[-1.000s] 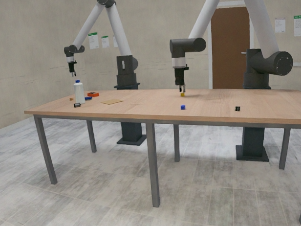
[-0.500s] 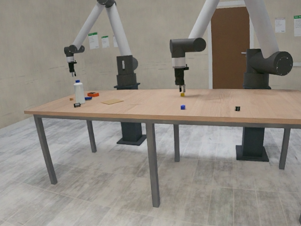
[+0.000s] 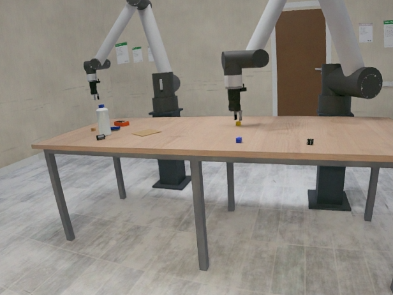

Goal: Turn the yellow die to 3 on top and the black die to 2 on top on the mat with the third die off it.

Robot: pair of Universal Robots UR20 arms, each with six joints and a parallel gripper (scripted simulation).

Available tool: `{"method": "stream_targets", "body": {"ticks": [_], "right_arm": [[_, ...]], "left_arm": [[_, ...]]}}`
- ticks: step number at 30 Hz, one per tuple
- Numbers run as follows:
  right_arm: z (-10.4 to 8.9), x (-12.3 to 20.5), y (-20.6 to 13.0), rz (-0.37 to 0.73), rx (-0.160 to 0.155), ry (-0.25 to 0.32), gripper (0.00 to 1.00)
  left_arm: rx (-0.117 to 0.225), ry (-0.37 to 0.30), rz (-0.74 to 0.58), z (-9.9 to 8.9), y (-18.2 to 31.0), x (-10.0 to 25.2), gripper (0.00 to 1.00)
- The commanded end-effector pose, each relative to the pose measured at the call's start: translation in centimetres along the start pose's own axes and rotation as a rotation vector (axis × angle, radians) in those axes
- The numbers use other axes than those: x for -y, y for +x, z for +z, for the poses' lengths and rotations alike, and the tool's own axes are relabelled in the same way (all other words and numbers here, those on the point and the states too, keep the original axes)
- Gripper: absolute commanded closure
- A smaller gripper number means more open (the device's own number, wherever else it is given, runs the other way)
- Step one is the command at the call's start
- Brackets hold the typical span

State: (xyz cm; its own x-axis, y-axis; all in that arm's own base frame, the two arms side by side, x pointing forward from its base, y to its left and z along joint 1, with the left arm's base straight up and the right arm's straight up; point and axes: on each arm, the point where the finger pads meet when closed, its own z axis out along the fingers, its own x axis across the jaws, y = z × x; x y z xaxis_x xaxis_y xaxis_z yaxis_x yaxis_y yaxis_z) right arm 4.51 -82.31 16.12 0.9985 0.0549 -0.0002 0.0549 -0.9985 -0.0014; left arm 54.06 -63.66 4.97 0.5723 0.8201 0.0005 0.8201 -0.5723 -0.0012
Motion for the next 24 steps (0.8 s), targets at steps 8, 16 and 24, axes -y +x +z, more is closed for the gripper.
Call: {"method": "stream_targets", "body": {"ticks": [8, 16, 24], "right_arm": [[-0.1, -0.1, 0.0, 0.000, 0.000, -0.001, 0.00], [-0.1, -0.1, 0.0, 0.000, 0.000, -0.001, 0.00], [-0.1, -0.1, 0.0, 0.000, 0.000, -0.001, 0.00]], "left_arm": [[0.001, -0.001, 0.000, 1.1, 0.0, -0.1, 0.21], [0.001, -0.001, 0.000, 2.2, 0.0, -0.1, 0.21], [0.001, -0.001, 0.000, 3.0, 0.0, -0.1, 0.21]]}}
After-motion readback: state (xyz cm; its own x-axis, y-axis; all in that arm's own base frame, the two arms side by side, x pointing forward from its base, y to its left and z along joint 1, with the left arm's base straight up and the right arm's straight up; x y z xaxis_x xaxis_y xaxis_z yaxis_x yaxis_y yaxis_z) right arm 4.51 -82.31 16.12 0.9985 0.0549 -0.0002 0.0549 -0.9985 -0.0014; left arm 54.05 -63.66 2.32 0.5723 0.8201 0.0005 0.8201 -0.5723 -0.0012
